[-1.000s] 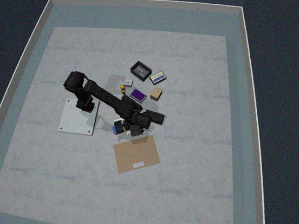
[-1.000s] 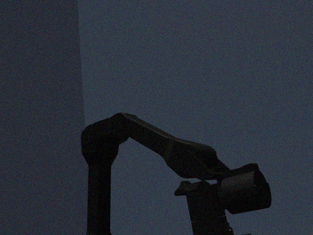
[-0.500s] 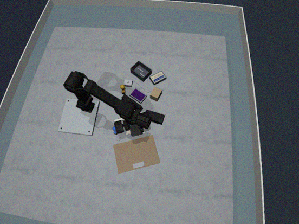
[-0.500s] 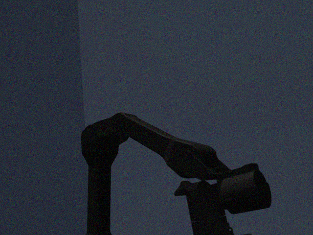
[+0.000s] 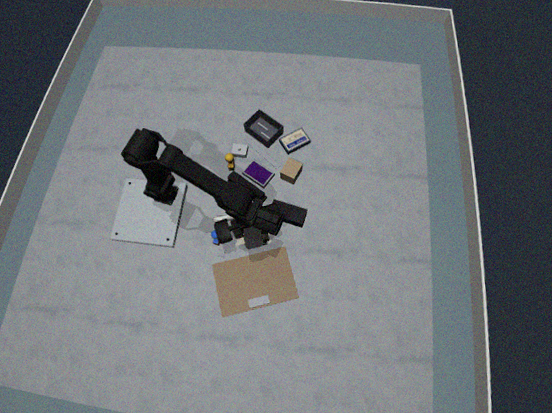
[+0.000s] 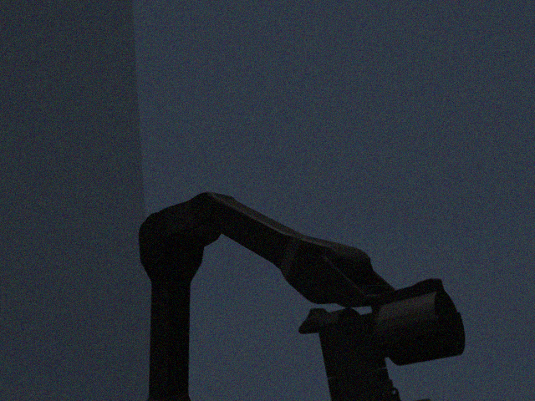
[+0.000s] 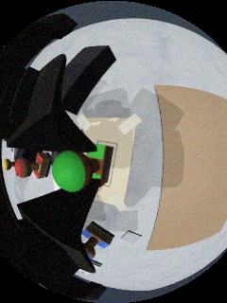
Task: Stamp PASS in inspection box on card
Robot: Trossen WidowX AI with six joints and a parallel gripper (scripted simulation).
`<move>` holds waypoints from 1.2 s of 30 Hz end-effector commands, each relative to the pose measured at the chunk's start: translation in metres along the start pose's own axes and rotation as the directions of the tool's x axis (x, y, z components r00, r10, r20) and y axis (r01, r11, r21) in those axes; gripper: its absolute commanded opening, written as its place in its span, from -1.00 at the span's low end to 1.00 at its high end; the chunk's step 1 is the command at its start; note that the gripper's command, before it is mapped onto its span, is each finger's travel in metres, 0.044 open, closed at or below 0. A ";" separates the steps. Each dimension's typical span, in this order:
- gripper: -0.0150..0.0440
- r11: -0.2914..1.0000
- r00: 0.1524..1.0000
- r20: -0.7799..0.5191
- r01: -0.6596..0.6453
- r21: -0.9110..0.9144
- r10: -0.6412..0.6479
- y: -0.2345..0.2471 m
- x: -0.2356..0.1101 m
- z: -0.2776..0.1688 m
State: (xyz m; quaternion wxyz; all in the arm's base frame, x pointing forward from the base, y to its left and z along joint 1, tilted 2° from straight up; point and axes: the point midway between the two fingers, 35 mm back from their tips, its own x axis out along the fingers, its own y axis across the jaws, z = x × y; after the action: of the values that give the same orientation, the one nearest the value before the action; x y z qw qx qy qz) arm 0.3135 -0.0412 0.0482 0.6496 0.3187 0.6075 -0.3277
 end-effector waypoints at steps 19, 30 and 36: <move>-0.49 1.000 1.000 0.002 0.003 0.001 -0.003 0.000 -0.016 0.001; -0.49 1.000 1.000 0.002 0.003 0.001 -0.003 0.001 -0.033 0.002; -0.49 1.000 1.000 0.002 0.003 0.001 -0.003 0.002 -0.043 0.002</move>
State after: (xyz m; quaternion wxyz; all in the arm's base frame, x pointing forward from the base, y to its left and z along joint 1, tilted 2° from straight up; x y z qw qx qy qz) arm 0.3141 -0.0400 0.0870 0.6493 0.3176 0.6088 -0.3270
